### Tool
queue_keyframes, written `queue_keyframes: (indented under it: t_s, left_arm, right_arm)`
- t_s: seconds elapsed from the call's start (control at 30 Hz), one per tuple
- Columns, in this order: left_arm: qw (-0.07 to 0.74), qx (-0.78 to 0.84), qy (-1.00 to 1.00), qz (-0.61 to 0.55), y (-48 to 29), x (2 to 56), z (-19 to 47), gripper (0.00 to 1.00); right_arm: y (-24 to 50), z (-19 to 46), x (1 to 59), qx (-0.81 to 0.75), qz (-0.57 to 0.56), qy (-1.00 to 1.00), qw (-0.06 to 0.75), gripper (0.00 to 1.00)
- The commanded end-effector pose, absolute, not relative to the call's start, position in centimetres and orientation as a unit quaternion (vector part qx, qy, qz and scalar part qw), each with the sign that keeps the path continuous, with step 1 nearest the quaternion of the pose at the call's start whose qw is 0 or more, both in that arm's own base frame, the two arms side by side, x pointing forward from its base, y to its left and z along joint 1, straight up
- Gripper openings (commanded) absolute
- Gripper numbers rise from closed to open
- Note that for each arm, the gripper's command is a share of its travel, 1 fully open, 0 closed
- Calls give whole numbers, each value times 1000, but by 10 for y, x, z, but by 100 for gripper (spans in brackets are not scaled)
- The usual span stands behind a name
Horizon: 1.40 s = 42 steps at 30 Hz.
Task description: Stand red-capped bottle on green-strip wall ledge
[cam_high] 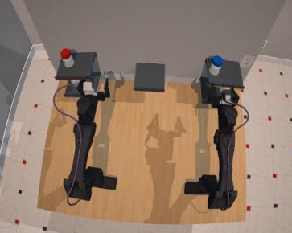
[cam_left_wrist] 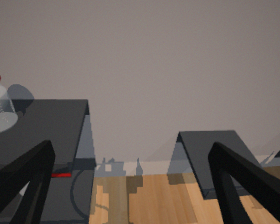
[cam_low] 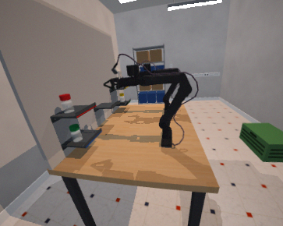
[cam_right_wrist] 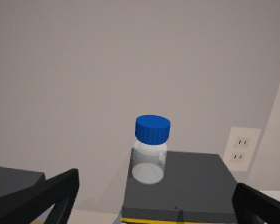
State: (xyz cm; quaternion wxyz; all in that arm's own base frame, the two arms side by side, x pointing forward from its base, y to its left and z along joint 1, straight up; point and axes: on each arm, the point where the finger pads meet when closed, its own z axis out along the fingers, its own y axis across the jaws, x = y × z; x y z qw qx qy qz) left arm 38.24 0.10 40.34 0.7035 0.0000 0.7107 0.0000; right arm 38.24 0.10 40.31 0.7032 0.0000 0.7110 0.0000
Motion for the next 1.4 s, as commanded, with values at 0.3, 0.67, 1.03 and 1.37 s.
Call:
queue_keyframes:
  t_s: [0.3,0.67,1.03,1.37]
  left_arm:
    - [707,0,707,0,1,382,407,100]
    - [700,10,714,-2,1,379,406,100]
    - [678,-16,734,49,90,352,428,100]
    - [672,-53,732,100,156,334,450,100]
  right_arm:
    - [1,407,382,0,0,707,707,100]
    - [-1,400,380,6,1,723,691,100]
    - [-12,396,348,34,0,814,579,100]
    - [-16,421,335,44,2,830,556,100]
